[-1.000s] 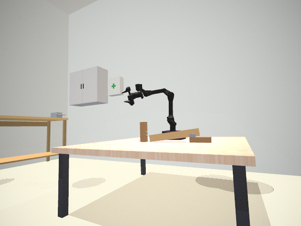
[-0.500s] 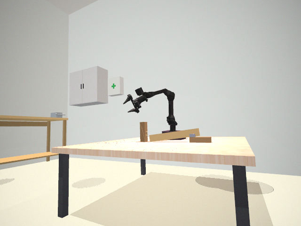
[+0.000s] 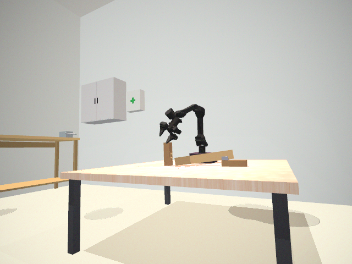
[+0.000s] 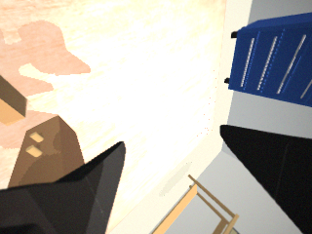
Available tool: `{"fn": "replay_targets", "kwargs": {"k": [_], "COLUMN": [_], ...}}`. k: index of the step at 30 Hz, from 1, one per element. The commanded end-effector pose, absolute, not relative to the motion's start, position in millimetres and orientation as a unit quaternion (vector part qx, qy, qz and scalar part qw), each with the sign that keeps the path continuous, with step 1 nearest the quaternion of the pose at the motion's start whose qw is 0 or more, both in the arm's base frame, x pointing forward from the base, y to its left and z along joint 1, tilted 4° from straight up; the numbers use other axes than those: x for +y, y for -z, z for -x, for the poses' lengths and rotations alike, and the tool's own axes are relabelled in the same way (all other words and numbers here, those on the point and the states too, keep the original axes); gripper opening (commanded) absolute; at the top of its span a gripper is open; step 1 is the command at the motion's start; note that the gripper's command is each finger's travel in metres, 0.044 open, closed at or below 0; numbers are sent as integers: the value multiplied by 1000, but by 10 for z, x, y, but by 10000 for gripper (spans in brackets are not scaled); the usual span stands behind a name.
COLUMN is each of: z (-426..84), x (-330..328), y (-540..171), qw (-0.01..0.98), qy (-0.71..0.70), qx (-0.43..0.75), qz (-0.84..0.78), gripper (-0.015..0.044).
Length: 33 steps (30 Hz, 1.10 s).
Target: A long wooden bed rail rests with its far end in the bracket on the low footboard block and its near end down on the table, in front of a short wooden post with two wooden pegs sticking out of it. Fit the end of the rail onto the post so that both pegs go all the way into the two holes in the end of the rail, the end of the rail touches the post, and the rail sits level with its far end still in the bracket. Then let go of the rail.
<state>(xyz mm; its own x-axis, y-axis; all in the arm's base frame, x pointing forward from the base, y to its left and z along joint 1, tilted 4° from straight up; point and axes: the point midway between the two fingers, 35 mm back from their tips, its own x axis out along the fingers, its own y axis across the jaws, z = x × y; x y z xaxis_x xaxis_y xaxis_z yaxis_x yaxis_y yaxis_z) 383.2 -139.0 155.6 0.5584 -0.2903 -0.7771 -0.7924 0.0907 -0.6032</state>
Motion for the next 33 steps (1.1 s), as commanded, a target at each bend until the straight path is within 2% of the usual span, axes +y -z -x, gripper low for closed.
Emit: {"fn": "replay_targets", "kwargs": {"k": [1, 5, 13, 33], "z": [-3746, -3565, -2829, -2874], "x": [-1117, -833, -159, -164], "y": [-1292, -1057, -577, -336], "qw": [599, 586, 524, 522], "qy": [-267, -332, -501, -504], "qx": [426, 434, 464, 465], "qz": [623, 598, 509, 507], "gripper": [440, 440, 440, 440]}}
